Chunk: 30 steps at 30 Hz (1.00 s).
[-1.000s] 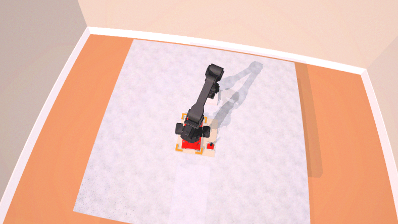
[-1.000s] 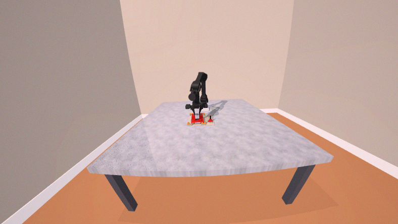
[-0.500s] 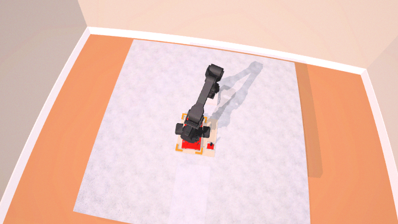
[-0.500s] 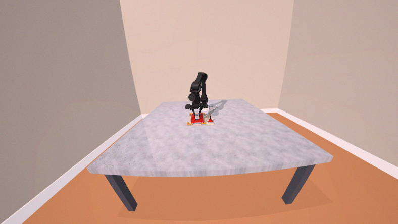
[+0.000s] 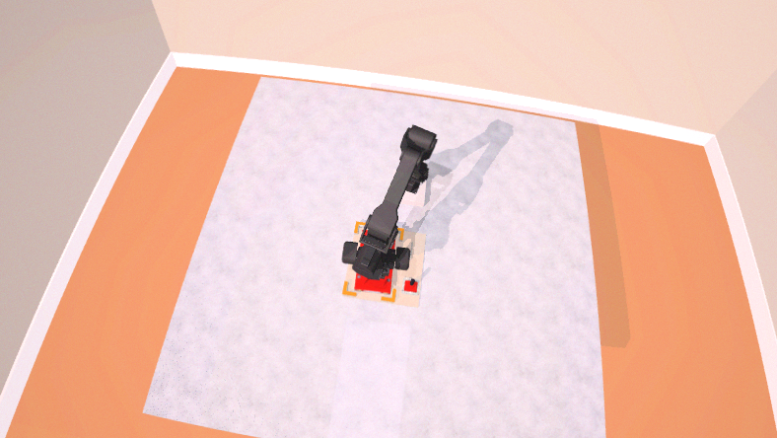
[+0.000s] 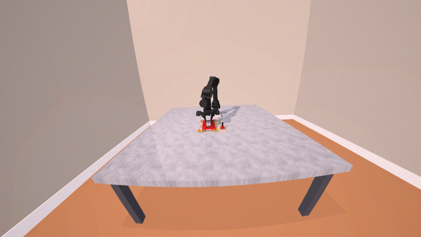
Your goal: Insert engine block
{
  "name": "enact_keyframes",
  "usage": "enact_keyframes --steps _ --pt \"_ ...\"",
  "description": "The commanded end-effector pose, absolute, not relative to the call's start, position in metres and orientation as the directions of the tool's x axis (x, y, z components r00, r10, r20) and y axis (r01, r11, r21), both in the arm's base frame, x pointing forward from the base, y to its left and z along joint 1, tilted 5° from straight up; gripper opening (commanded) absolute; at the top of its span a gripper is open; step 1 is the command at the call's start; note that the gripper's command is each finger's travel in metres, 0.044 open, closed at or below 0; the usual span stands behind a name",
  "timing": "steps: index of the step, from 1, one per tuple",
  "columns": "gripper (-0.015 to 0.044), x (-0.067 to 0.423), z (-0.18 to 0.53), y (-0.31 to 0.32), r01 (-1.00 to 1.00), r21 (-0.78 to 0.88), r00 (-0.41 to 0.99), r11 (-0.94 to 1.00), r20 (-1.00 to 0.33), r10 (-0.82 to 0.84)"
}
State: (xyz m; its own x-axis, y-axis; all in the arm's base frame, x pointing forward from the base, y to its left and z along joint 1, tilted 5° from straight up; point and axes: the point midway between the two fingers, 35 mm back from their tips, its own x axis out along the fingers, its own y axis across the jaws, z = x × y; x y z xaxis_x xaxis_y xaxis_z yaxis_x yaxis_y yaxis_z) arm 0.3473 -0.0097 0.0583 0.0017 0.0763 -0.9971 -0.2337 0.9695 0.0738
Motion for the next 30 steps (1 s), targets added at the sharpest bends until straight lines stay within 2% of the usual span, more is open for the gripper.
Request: enact_keyframes --steps 1,30 --pt "0.0159 0.3472 0.0558 -0.0102 -0.229 0.071 -0.002 0.971 -0.997 0.073" --pt "0.0159 0.3472 0.0499 -0.0097 -0.229 0.071 -0.002 0.971 -0.997 0.073"
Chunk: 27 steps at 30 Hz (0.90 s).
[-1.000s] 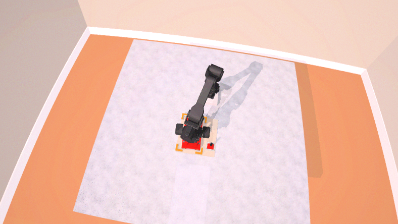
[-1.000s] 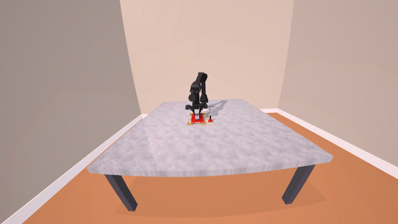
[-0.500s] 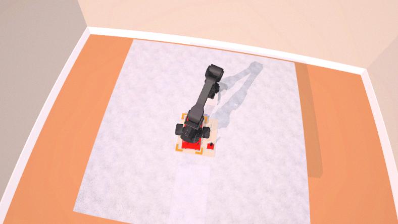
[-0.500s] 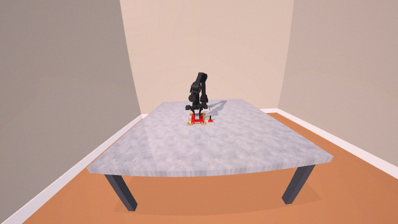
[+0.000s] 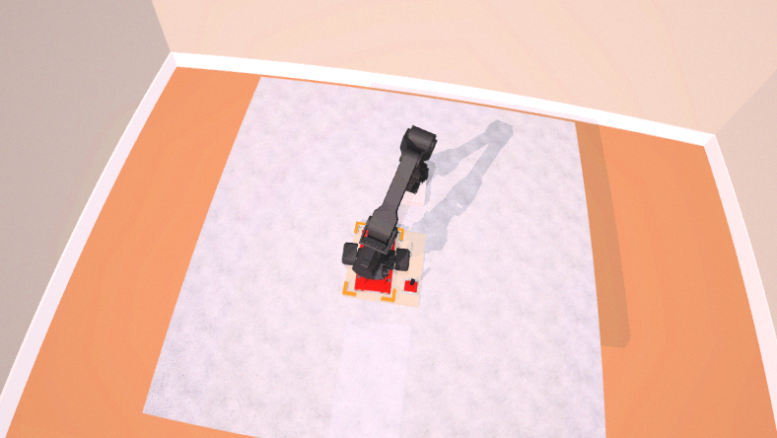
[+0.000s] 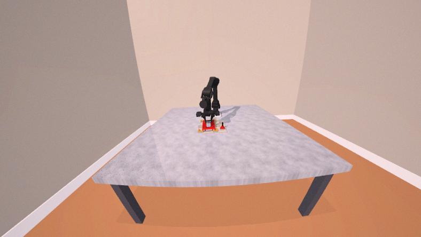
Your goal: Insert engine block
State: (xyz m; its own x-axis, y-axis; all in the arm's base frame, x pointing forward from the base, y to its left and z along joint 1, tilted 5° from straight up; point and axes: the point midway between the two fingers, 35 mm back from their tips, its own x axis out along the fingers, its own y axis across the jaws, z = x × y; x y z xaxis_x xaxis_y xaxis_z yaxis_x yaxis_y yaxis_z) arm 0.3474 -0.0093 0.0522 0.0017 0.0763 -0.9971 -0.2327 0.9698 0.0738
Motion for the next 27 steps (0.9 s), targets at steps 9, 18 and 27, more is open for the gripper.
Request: enact_keyframes --steps 9,18,27 --pt "0.0159 0.3472 0.0481 -0.0096 -0.229 0.071 -0.002 0.971 -0.997 0.073" --pt "0.0159 0.3471 0.0462 -0.0095 -0.228 0.071 -0.002 0.971 -0.997 0.073" --pt "0.0159 0.3471 0.0444 -0.0093 -0.228 0.071 -0.002 0.971 -0.997 0.073"
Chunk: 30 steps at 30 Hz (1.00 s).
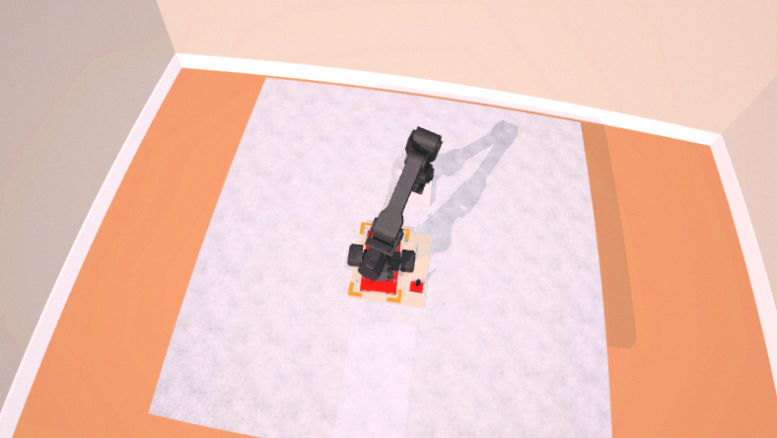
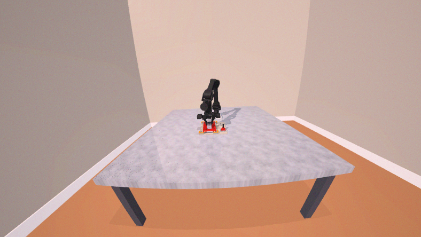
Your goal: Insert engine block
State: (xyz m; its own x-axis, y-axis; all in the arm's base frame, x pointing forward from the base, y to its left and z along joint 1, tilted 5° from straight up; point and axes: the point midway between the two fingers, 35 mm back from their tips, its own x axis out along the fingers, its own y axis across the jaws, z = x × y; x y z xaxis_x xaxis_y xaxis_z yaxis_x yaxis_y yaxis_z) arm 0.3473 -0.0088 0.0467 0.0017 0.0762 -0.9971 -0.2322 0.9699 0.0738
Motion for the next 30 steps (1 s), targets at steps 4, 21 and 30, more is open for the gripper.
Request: enact_keyframes --steps 4,21,30 --pt "0.0159 0.347 0.044 -0.009 -0.228 0.071 -0.002 0.971 -0.997 0.073" --pt "0.0440 0.347 0.046 -0.009 -0.232 0.074 0.002 0.970 -0.997 0.076" --pt "0.0440 0.347 0.058 -0.010 -0.228 0.071 -0.002 0.971 -0.997 0.073"
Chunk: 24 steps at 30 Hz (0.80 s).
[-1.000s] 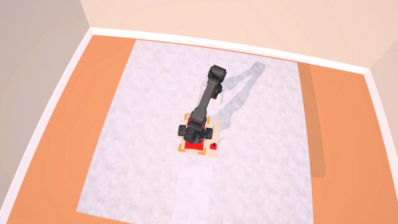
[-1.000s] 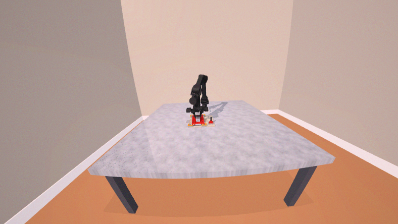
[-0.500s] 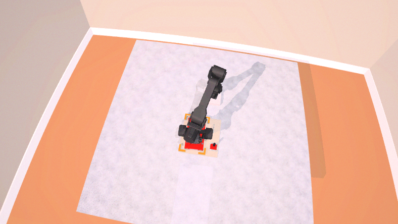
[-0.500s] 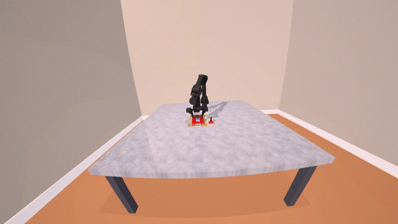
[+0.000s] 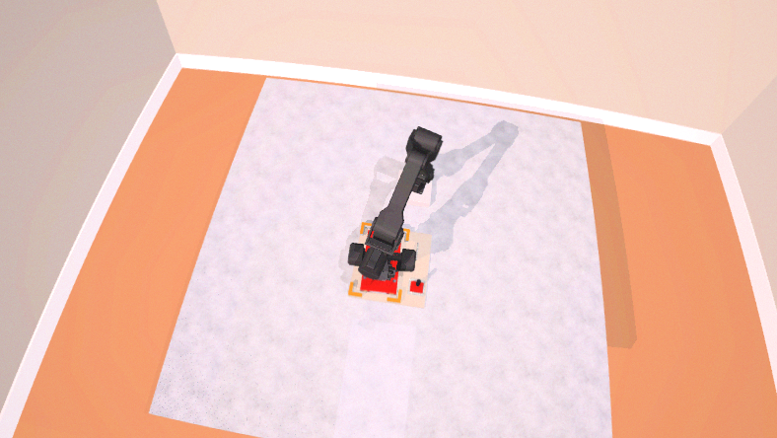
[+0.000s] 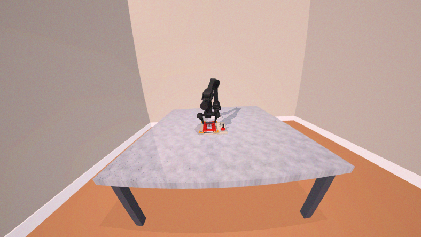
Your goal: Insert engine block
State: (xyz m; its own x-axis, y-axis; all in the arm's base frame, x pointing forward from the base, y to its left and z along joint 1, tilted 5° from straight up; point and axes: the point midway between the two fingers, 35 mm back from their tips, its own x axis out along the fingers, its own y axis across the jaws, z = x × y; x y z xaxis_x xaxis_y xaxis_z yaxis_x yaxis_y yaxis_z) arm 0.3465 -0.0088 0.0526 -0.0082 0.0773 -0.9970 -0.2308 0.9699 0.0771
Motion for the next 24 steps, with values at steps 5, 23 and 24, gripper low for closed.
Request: enact_keyframes --steps 5,23,24 --pt "0.0387 0.3471 0.0584 -0.0095 -0.228 0.071 -0.002 0.971 -0.997 0.073" --pt "0.0000 0.3471 0.0584 -0.0095 -0.228 0.071 -0.002 0.971 -0.997 0.073" --pt "0.0000 0.3471 0.0584 -0.0095 -0.228 0.071 -0.002 0.971 -0.997 0.073"
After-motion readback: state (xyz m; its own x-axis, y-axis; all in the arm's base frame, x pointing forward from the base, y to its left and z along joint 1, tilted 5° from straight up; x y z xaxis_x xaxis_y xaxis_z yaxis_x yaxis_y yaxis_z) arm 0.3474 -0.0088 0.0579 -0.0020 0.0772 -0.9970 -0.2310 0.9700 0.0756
